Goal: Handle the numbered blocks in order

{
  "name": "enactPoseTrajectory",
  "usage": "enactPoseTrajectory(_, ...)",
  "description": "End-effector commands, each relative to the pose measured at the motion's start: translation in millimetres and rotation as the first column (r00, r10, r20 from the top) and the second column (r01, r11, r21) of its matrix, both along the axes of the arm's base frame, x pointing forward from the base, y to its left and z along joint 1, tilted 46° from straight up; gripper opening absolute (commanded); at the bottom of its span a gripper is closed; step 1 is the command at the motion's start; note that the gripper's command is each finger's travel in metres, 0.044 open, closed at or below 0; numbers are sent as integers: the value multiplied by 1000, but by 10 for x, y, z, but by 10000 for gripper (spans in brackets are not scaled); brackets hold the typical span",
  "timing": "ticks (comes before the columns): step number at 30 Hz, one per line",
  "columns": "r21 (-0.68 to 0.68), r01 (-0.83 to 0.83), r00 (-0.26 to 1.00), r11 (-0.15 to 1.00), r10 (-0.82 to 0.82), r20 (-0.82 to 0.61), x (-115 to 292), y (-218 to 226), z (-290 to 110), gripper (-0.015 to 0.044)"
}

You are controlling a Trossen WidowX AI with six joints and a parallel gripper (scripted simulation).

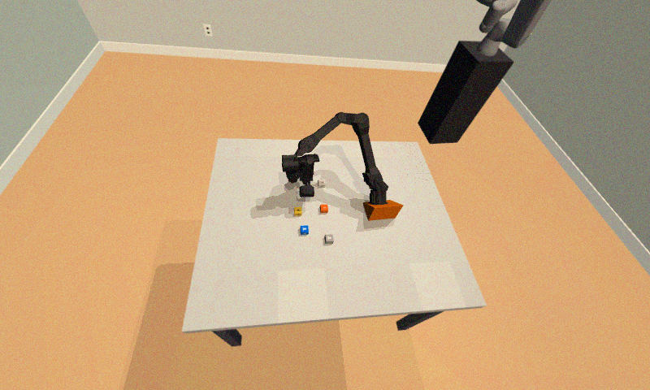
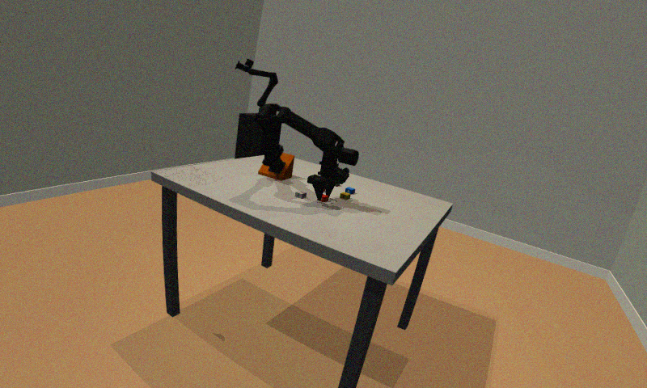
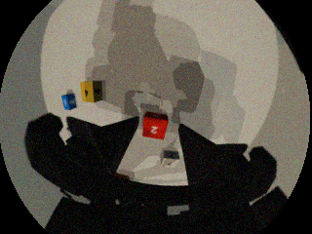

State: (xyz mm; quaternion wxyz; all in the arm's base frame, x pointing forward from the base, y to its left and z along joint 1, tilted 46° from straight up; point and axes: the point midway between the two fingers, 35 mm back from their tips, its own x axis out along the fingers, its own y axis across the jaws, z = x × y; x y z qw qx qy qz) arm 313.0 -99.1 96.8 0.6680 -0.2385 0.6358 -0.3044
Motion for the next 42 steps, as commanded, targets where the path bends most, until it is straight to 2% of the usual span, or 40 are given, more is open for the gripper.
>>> enactPoseTrajectory(1,-5,-3,1000,1000,3,-3,1,-8,-1,138)
enactPoseTrajectory(2,-5,-3,1000,1000,3,-3,1,-8,-1,120)
enactPoseTrajectory(42,-4,-3,1000,1000,3,-3,1,100,103,120)
